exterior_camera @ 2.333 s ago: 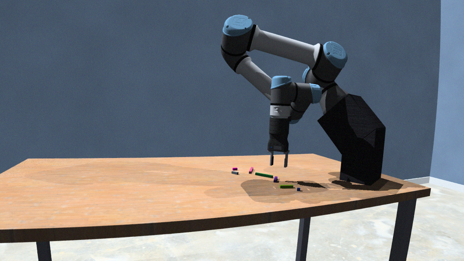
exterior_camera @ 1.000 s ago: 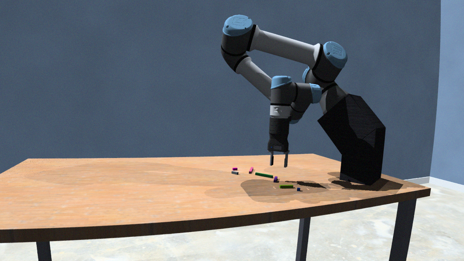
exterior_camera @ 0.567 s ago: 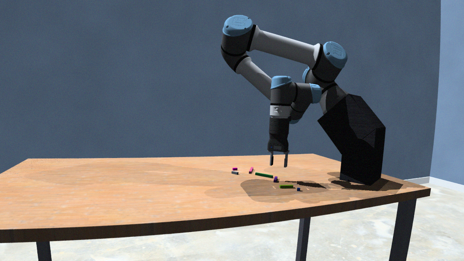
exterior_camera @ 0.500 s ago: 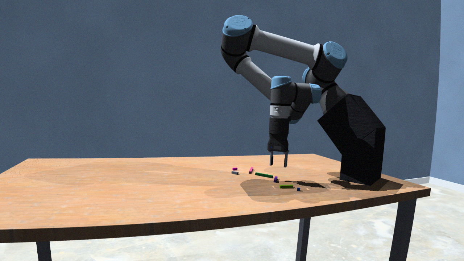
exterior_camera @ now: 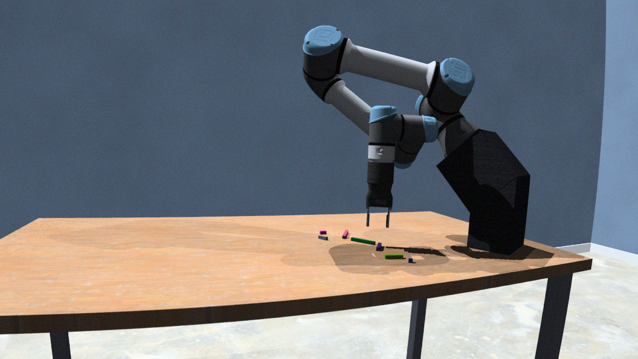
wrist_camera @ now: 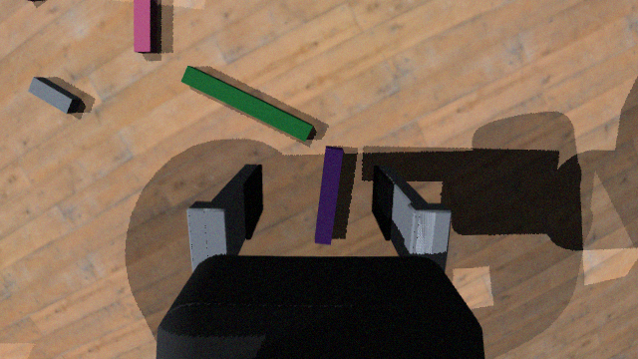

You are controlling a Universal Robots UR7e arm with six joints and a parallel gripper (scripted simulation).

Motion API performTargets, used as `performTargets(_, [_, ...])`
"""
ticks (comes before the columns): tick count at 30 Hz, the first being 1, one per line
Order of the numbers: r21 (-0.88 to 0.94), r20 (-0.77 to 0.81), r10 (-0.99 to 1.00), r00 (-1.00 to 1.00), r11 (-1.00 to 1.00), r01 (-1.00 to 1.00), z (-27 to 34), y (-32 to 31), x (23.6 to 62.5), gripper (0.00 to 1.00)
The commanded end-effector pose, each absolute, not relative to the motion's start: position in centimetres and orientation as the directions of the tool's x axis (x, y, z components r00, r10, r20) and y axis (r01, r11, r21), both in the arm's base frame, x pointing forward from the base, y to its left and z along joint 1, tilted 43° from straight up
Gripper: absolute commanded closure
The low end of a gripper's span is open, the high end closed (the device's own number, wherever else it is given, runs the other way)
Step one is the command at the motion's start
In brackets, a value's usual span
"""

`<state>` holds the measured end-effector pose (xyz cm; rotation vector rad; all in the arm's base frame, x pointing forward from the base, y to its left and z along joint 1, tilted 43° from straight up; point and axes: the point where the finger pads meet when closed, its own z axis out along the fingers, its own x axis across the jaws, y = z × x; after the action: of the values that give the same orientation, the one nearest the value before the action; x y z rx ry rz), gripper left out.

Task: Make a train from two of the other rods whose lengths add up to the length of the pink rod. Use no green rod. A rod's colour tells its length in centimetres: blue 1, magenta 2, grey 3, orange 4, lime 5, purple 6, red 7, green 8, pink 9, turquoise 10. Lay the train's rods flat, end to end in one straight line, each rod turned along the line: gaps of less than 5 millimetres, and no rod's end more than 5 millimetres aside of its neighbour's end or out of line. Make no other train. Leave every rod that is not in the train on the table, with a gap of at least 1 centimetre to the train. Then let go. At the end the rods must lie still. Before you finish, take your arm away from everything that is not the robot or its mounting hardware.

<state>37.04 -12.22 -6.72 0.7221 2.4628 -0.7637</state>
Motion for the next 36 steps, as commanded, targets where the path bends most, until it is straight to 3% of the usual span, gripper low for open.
performTargets(1, [-0.464, -0.487, 0.219, -0.845, 0.755, 0.463, -5.7, -13.6, 36.8, 0.0])
performTargets(16, [-0.587, -0.334, -0.01, -0.942, 0.785, 0.2, -3.9, -15.6, 36.2, 0.0])
performTargets(36, [-0.595, -0.321, -0.028, -0.947, 0.784, 0.178, -3.7, -15.8, 36.2, 0.0])
